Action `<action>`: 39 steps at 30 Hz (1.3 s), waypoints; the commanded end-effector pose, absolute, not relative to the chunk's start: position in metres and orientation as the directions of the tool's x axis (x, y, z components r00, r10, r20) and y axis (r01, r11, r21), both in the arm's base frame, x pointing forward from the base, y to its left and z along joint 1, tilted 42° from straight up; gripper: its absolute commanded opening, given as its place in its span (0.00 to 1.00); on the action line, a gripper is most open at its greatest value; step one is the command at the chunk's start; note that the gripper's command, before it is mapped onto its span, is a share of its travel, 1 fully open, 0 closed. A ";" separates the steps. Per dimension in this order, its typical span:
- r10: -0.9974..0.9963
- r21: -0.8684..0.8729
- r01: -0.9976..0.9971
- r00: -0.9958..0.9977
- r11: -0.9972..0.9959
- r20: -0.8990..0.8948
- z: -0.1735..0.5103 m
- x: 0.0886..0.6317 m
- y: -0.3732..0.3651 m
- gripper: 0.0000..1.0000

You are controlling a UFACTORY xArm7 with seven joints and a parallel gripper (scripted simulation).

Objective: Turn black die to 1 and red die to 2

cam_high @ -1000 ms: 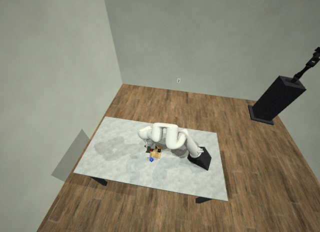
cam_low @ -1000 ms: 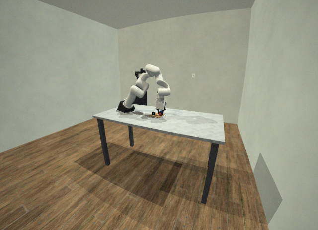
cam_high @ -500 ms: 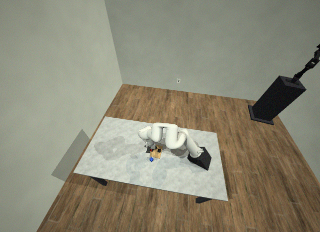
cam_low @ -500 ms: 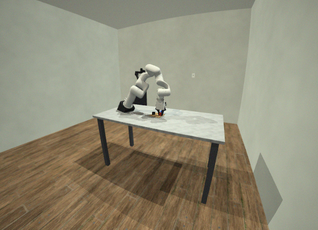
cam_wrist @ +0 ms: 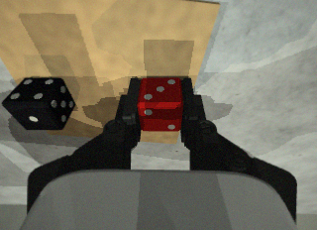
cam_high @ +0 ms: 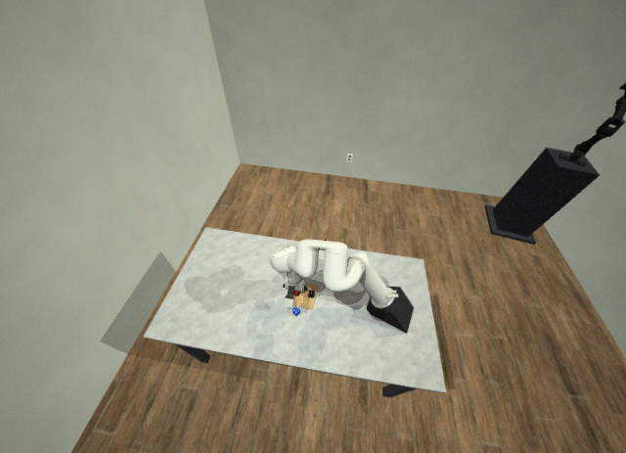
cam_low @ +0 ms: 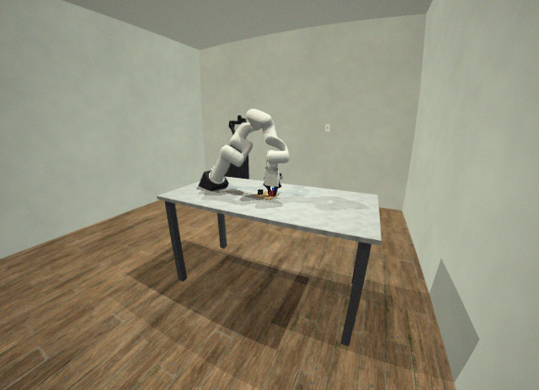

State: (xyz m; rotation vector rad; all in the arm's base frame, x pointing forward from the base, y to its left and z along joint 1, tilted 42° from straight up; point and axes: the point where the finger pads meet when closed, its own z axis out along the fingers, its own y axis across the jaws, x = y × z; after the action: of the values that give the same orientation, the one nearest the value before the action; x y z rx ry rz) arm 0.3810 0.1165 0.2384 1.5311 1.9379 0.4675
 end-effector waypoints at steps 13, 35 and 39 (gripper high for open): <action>0.959 0.619 0.739 -0.138 0.266 -0.248 0.239 0.381 0.117 0.27; 0.959 0.619 0.739 -0.138 0.266 -0.248 0.239 0.381 0.117 0.47; 0.959 0.619 0.739 -0.138 0.266 -0.248 0.239 0.381 0.117 0.47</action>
State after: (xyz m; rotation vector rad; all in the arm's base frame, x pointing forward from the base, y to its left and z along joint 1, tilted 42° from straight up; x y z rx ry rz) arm 0.3810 0.1165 0.2384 1.5311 1.9379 0.4675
